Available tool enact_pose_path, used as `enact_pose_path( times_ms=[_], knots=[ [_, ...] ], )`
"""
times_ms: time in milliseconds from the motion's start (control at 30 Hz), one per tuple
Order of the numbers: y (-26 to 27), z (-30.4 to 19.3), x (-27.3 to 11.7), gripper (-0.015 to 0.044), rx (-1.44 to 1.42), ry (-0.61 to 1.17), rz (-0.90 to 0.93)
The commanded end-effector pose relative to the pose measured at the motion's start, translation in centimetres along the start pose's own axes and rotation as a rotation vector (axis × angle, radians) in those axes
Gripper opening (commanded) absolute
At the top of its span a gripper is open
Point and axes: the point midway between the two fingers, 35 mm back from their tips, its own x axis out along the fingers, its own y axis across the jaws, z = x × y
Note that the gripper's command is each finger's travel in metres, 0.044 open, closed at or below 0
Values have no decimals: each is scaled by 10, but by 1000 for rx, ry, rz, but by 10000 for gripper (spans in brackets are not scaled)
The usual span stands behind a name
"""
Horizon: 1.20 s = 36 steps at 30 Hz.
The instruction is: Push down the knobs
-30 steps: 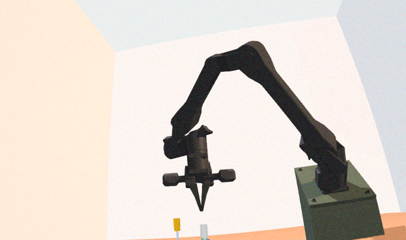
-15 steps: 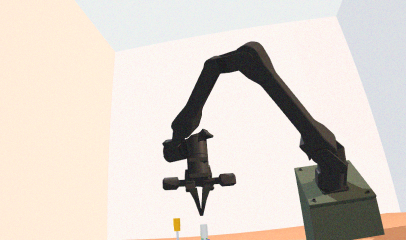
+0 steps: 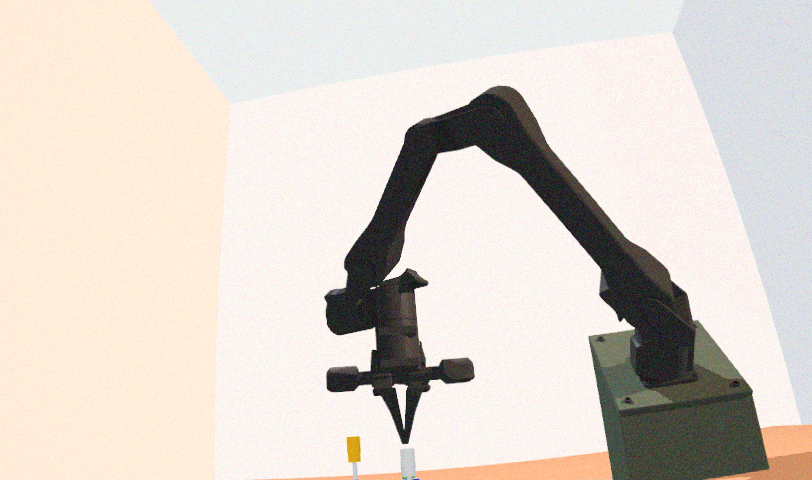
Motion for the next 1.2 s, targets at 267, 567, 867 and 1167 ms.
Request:
enact_pose_path(
  times_ms=[267, 567, 867, 1167],
  knots=[
    [-2, 0, 2, 0, 8, 7, -2],
    [-2, 0, 5, 0, 8, 7, -2],
    [-2, 0, 7, 0, 8, 7, -2],
    [-2, 0, 9, 0, 8, 7, -2]
  ],
)
